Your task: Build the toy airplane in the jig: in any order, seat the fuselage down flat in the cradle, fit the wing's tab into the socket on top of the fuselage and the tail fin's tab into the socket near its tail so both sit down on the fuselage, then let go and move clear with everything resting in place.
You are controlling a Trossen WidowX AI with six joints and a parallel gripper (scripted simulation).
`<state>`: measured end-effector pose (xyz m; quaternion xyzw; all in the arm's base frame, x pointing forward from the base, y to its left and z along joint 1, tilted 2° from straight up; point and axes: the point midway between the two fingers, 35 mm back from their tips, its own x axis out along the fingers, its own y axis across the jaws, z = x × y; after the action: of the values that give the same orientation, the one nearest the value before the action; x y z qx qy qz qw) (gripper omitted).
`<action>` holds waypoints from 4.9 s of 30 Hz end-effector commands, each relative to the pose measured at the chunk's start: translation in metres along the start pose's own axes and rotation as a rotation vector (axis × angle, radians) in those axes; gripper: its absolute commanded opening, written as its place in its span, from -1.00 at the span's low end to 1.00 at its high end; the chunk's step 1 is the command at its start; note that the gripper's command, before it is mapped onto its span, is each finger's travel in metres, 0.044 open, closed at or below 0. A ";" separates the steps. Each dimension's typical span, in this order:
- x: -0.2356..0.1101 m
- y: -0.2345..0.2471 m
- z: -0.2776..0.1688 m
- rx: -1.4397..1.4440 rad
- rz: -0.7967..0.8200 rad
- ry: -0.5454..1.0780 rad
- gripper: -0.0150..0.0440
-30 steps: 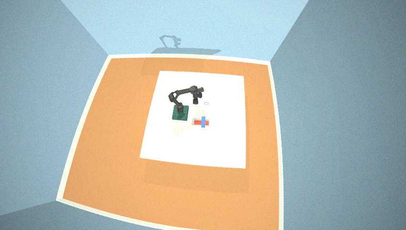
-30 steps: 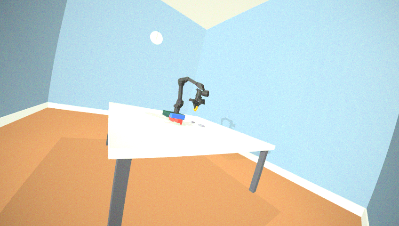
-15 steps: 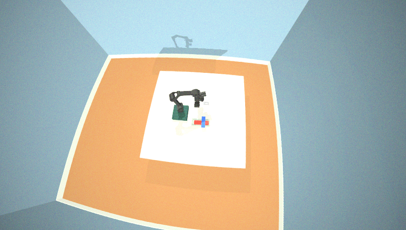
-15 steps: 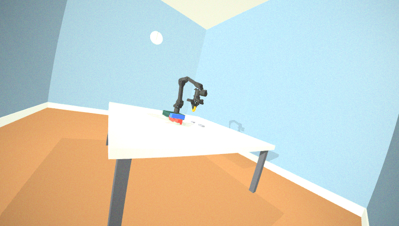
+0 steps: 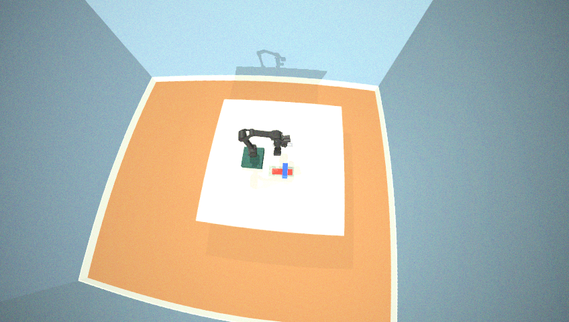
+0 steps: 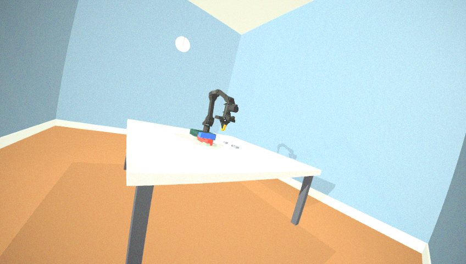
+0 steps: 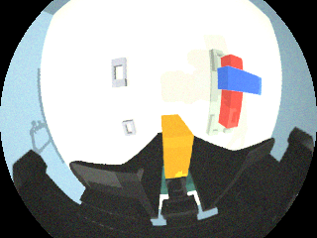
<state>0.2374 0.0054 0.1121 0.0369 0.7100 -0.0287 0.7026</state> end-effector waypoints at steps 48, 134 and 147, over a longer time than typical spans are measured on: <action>0.026 -0.158 -0.012 0.015 -0.027 -0.008 -0.49; 0.068 -0.182 -0.021 0.022 -0.026 -0.010 0.39; 0.015 -0.182 -0.018 0.019 -0.029 -0.008 0.39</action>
<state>0.1961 -0.1699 0.0577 0.0413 0.7155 -0.0378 0.6964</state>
